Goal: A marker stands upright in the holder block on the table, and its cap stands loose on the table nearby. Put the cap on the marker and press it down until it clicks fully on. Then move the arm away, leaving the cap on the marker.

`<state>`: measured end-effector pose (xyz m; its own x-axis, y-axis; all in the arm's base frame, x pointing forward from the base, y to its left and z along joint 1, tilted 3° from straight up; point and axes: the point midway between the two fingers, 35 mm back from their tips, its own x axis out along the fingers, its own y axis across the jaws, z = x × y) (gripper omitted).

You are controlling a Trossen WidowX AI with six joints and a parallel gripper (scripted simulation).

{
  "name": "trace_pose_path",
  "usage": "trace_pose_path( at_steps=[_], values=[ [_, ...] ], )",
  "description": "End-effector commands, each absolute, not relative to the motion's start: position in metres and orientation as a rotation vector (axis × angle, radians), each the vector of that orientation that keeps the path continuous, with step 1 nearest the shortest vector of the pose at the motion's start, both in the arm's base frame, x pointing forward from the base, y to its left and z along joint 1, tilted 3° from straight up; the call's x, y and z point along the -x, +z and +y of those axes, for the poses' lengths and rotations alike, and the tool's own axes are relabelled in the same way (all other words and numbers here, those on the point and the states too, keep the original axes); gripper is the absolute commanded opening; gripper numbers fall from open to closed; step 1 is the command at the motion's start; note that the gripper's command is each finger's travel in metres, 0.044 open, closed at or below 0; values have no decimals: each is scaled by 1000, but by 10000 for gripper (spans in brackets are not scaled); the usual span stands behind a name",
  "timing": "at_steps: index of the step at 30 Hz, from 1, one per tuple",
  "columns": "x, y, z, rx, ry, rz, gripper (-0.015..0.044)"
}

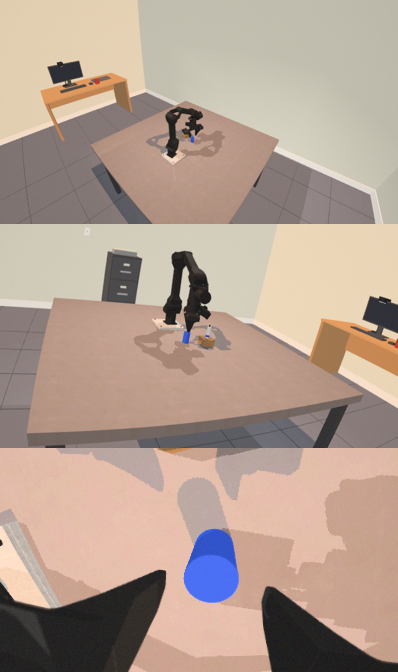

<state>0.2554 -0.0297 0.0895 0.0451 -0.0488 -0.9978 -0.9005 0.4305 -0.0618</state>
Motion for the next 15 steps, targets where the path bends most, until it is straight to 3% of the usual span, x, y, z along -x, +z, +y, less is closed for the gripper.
trace_pose_path(
  at_steps=[1,15],
  values=[
    [-254,80,-30,924,823,1385,258],
    [-255,58,-32,924,823,1385,258]
  ],
)
